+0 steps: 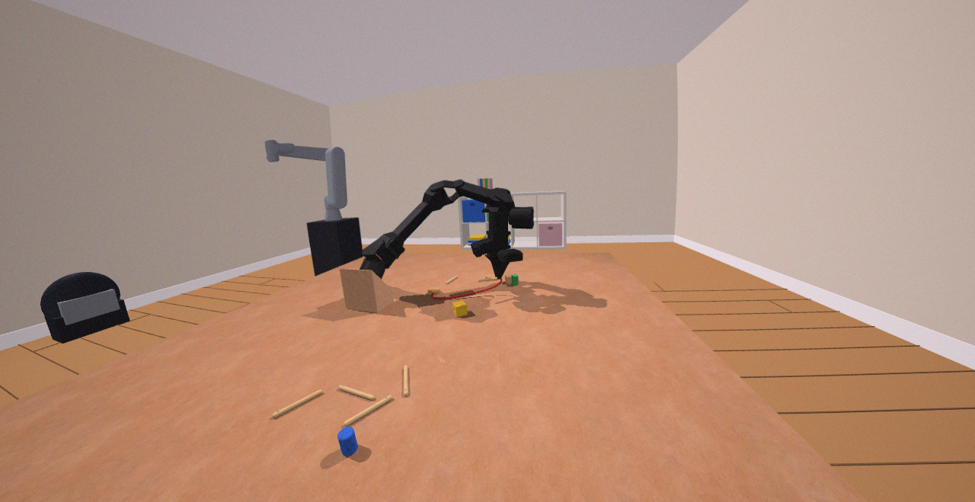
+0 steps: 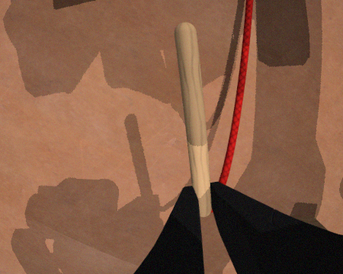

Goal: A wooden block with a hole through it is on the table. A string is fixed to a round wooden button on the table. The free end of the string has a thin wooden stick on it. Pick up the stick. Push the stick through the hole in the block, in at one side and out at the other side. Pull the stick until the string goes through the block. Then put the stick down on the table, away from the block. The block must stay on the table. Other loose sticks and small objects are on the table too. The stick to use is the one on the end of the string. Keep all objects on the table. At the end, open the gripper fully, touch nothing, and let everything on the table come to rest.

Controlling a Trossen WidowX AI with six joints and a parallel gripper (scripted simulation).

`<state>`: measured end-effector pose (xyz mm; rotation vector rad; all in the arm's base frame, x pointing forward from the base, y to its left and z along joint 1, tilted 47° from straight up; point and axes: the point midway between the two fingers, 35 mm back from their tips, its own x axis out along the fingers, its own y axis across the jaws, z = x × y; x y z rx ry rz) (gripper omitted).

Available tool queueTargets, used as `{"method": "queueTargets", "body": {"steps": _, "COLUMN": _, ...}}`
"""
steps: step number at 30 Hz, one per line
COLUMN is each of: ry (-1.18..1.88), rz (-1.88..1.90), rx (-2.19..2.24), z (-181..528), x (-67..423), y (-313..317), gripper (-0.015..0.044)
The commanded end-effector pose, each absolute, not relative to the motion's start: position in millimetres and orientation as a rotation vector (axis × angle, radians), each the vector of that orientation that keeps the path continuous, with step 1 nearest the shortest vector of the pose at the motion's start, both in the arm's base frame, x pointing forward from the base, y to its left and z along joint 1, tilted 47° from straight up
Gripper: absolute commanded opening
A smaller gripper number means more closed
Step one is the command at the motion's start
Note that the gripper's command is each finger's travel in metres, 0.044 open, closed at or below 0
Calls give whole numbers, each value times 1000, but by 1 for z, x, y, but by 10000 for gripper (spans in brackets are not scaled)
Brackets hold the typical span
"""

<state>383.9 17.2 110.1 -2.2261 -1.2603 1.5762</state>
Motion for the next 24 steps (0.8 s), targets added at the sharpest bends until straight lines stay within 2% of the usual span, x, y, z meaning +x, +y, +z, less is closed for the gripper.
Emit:
{"method": "queueTargets", "body": {"steps": 1, "ry": -1255, "rz": 1564, "rx": -2223, "z": 112, "x": 389, "y": 19, "gripper": 0}}
{"method": "queueTargets", "body": {"steps": 24, "ry": -1255, "rz": 1491, "rx": -2234, "z": 125, "x": 413, "y": 28, "gripper": 0}}
